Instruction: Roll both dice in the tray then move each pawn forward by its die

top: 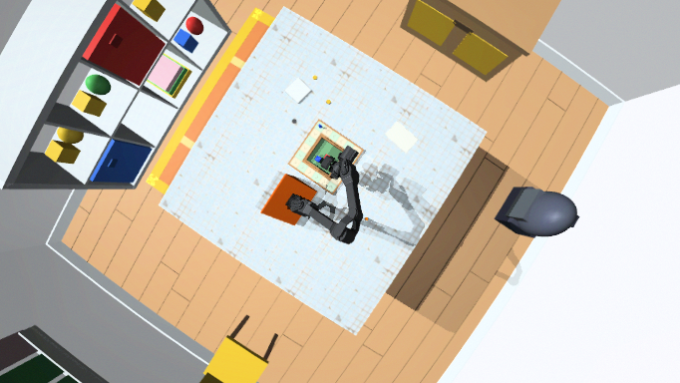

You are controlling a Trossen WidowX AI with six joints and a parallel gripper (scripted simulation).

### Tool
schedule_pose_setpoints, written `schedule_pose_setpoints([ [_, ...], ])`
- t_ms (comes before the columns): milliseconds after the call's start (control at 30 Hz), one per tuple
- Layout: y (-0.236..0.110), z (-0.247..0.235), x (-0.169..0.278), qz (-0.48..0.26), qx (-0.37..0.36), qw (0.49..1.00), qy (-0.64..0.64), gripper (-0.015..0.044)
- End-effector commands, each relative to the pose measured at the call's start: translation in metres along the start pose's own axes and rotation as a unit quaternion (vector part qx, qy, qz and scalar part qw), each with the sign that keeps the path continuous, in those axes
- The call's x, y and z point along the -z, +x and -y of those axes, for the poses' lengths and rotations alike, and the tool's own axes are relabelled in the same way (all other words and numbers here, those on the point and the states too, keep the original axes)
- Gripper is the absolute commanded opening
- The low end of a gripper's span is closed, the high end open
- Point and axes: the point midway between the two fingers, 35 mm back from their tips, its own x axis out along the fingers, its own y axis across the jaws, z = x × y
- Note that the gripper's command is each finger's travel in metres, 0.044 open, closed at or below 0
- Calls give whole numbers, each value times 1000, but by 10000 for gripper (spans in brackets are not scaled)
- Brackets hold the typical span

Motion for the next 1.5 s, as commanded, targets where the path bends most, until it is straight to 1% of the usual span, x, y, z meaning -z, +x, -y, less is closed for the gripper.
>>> schedule_pose_setpoints([
  [0,2,1,0,0,2,1000,-2,43],
  [200,2,1,0,0,2,1000,-2,2],
  [433,-2,0,-1,0,1,1000,-2,0],
  [800,-63,-6,-7,3,-8,1000,-7,0],
  [1167,-122,-4,3,0,-2,1000,-4,0],
  [1367,-125,-4,3,-1,-1,1000,-3,0],
  [1467,-124,-9,-6,-1,-1,1000,-3,0],
])
